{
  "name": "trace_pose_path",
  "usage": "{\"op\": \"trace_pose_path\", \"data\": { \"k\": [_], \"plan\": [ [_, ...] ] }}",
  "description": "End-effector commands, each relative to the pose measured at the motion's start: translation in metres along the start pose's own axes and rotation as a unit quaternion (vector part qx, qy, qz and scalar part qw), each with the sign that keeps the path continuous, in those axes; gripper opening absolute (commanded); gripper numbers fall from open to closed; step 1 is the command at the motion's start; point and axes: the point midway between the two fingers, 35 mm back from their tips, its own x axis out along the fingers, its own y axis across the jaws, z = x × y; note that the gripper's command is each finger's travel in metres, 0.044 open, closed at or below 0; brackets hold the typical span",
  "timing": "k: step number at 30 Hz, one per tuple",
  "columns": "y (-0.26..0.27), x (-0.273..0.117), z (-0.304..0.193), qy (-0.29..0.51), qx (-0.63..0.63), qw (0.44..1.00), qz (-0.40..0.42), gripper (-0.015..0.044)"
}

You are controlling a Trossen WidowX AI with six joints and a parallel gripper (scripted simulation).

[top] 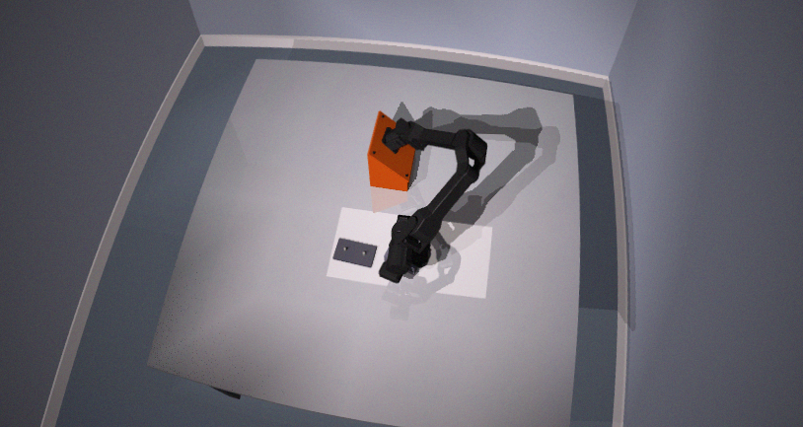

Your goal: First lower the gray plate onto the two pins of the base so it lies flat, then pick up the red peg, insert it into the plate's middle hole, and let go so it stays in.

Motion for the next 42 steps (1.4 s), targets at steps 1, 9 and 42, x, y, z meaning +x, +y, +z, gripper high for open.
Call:
{"op": "trace_pose_path", "data": {
  "k": [1, 9, 42],
  "plan": [
    [-0.005, -0.015, 0.0, 0.001, -0.003, 1.0, -0.004, 0.0],
    [-0.009, -0.04, -0.002, 0.003, -0.003, 1.0, -0.005, 0.0],
    [-0.01, -0.112, -0.019, 0.001, -0.011, 1.0, -0.003, 0.0]
  ]
}}
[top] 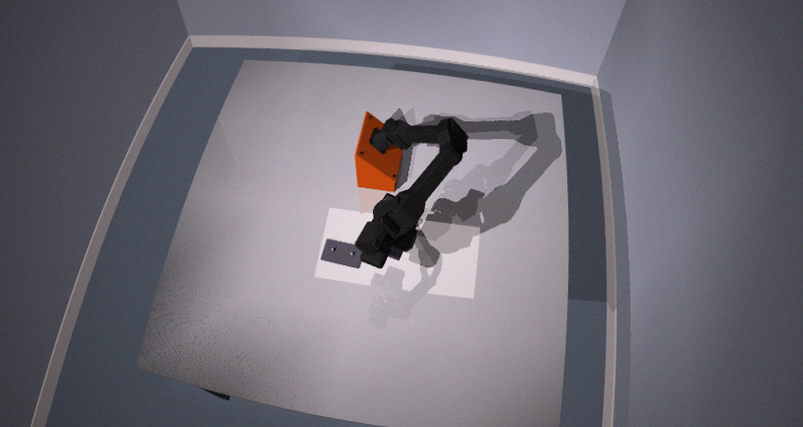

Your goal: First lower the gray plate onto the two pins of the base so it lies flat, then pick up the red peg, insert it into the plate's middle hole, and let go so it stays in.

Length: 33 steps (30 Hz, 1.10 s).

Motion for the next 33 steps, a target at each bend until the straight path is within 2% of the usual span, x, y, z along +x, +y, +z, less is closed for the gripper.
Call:
{"op": "trace_pose_path", "data": {
  "k": [1, 33],
  "plan": [
    [-0.004, 0.004, -0.012, 0.002, -0.008, 1.0, -0.001, 0.0],
    [-0.017, 0.054, -0.101, 0.003, -0.066, 0.998, -0.001, 0.0]
  ]
}}
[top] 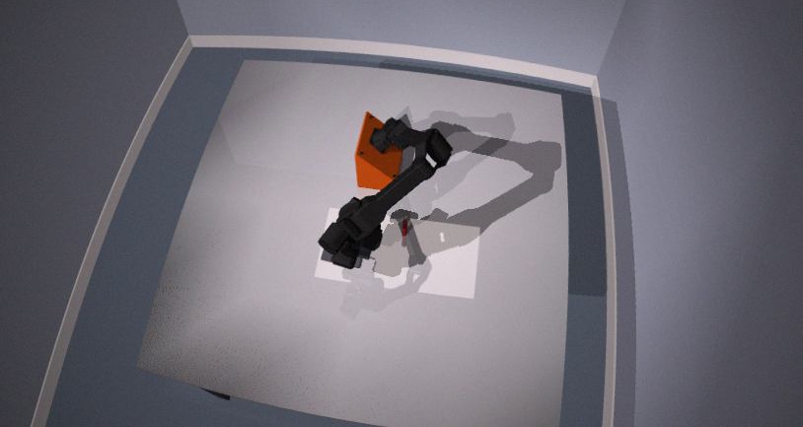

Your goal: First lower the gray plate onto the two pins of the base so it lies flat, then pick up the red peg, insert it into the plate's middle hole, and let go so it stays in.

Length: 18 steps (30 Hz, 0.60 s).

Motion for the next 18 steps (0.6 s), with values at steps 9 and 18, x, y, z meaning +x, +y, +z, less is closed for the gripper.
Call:
{"op": "trace_pose_path", "data": {
  "k": [9, 18],
  "plan": [
    [0.007, 0.021, -0.036, 0.001, -0.024, 1.0, 0.0, 0.0],
    [0.01, 0.028, -0.047, 0.001, -0.033, 0.999, 0.0, 0.0]
  ]
}}
